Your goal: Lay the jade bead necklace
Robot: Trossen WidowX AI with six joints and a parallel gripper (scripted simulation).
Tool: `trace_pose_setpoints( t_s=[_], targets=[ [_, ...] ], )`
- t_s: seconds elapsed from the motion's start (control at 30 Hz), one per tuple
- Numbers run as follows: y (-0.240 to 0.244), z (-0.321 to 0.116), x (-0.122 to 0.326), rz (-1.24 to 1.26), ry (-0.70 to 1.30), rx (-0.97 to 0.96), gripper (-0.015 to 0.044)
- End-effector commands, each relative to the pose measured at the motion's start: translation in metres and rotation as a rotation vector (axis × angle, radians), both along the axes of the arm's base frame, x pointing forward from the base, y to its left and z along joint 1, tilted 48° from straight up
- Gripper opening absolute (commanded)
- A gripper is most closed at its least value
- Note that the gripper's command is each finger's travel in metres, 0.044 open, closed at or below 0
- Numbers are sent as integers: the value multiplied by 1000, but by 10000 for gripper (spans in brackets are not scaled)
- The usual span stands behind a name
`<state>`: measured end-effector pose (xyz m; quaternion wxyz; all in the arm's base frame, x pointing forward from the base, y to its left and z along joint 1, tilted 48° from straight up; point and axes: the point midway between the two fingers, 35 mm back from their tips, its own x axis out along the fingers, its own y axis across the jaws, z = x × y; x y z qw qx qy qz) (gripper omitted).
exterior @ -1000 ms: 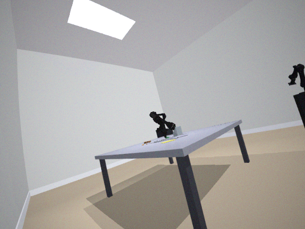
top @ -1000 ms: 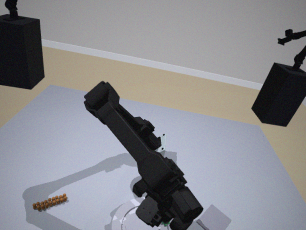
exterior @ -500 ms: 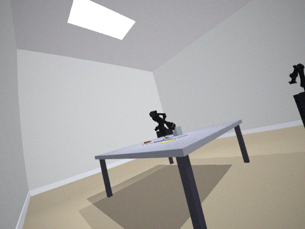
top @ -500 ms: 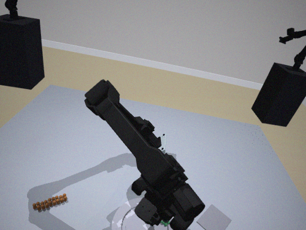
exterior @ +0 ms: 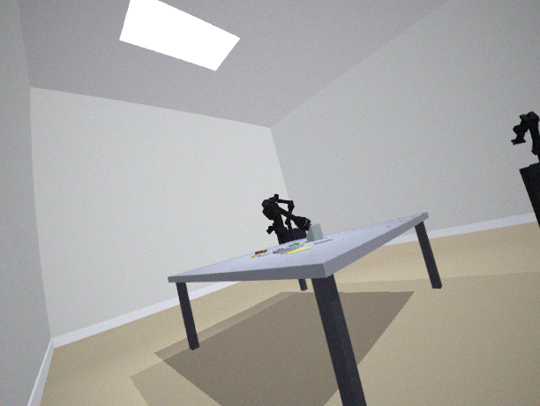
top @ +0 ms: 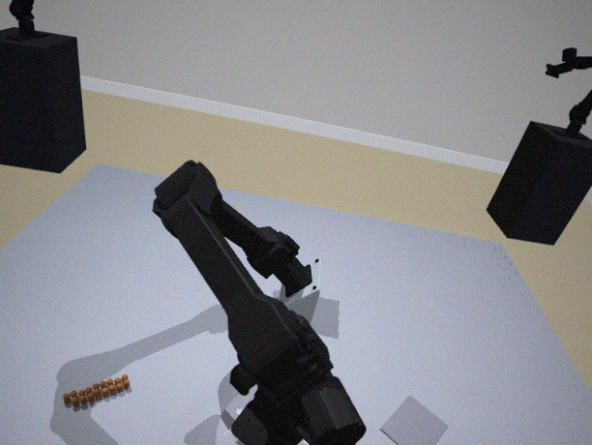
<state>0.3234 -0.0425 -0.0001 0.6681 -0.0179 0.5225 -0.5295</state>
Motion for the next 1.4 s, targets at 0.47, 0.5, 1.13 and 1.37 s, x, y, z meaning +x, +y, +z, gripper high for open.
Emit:
trace_pose_setpoints(
  t_s=[0.47,0.5,1.13,1.37],
  targets=[
    [-24,17,20,4,-7,-6,0],
    [-26,16,20,4,-7,-6,0],
    [-35,8,19,-3,-11,-4,210],
    [-32,11,20,-1,-10,-4,394]
  ],
)
